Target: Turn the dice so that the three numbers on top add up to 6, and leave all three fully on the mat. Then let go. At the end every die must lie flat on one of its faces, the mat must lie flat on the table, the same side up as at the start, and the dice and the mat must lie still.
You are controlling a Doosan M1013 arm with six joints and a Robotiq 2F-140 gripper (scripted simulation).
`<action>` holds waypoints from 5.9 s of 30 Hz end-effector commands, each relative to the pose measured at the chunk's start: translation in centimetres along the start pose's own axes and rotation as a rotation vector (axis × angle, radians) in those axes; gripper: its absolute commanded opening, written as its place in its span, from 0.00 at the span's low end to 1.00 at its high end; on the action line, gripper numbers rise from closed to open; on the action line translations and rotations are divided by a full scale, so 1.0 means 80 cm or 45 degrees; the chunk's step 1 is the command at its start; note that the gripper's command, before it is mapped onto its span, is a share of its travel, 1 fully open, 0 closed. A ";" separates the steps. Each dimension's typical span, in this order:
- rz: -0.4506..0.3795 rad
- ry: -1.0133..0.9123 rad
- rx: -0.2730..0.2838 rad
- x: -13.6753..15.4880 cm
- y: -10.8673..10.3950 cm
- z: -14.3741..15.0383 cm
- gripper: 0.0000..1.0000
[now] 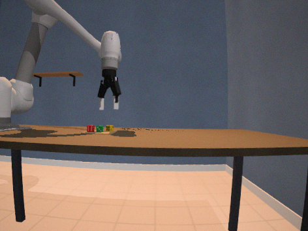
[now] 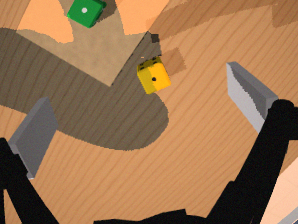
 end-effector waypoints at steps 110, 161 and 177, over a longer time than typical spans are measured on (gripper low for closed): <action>-0.006 -0.317 0.008 0.027 0.067 0.017 0.28; -0.006 -0.317 0.008 0.027 0.101 0.018 0.28; -0.006 -0.317 0.008 0.027 0.112 0.018 0.28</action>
Point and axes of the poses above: the point where the finger pads meet when closed, its own y axis out along the fingers, its own z axis across the jaws, x = y × z, the point moved 8 cm from there along -y, back along the fingers, and after that the axes turned 1 degree about -y, right-handed, at the moved point
